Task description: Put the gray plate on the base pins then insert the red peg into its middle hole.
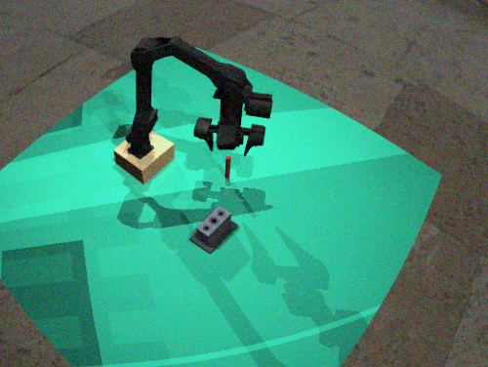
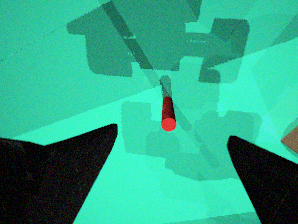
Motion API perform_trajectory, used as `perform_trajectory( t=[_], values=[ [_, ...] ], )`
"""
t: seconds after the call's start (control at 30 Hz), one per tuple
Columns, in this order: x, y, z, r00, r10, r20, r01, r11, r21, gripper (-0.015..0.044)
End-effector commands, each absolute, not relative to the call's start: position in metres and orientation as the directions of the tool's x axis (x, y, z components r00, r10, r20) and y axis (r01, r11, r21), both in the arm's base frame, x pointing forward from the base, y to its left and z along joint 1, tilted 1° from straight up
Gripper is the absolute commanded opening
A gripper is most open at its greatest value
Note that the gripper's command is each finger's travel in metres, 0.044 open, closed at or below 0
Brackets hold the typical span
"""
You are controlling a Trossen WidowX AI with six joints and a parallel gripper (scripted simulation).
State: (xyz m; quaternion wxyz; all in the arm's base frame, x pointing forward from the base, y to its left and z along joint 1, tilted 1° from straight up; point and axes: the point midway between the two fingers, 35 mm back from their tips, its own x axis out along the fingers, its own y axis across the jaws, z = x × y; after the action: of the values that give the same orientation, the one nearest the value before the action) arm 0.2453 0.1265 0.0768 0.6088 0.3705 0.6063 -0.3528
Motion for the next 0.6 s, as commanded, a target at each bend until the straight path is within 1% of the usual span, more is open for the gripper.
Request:
perform_trajectory(
  t=[0.0,0.57],
  values=[
    [0.246,0.127,0.071,0.014,0.022,-1.000,0.880,0.474,0.023,0.0440],
    [0.248,0.128,0.043,0.014,0.022,-1.000,0.880,0.474,0.023,0.0440]
  ],
)
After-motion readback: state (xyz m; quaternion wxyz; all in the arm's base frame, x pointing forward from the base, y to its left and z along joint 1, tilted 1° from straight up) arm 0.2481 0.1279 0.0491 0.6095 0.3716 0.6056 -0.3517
